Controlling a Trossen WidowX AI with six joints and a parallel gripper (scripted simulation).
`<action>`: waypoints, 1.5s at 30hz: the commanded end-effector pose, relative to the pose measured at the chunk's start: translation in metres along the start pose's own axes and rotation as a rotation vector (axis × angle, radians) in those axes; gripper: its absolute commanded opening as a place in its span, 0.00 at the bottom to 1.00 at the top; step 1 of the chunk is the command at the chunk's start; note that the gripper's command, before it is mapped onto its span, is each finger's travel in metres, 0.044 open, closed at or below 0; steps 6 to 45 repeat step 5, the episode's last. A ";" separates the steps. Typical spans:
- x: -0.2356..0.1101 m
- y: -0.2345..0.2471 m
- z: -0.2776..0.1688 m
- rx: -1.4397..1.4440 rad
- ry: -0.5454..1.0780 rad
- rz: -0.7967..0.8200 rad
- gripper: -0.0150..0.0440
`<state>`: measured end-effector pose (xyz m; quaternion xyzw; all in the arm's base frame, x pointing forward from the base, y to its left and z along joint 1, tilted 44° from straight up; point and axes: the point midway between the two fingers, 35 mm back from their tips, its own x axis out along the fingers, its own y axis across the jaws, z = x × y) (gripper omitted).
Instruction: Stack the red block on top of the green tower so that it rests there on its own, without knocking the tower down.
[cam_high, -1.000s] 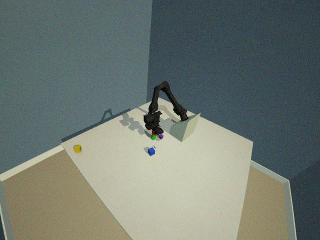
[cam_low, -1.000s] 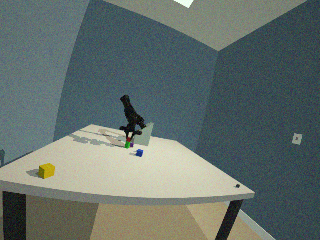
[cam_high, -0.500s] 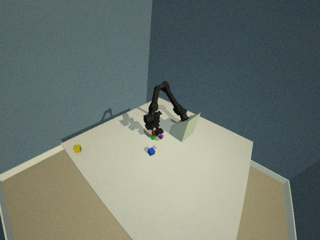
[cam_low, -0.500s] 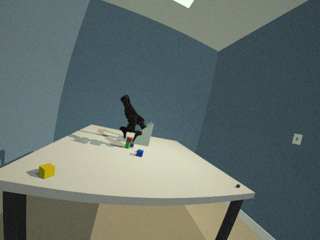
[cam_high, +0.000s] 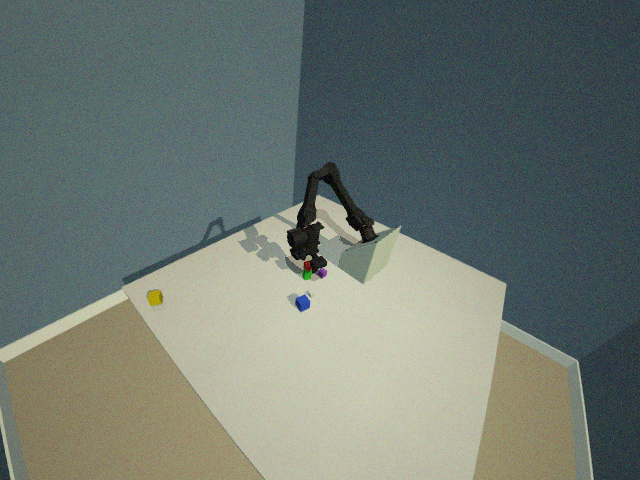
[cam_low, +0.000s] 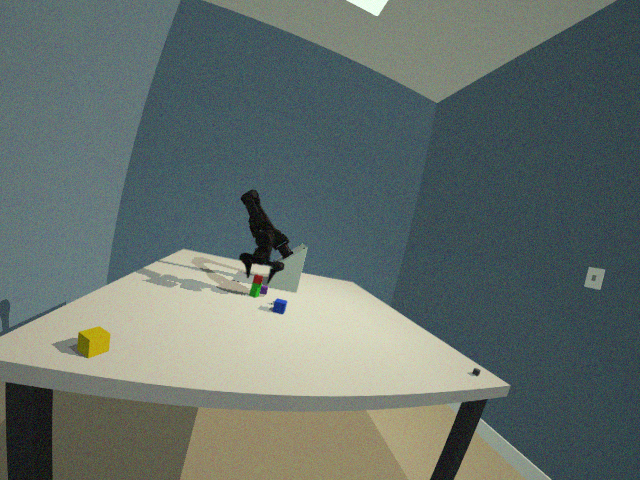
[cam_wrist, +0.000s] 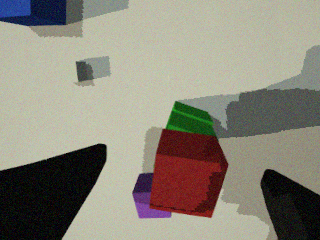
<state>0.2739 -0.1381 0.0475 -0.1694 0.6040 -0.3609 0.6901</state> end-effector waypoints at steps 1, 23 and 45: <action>0.000 0.000 0.000 0.000 0.000 0.000 1.00; 0.000 0.000 0.000 0.000 0.000 0.000 1.00; 0.000 0.000 0.000 0.000 0.000 0.000 1.00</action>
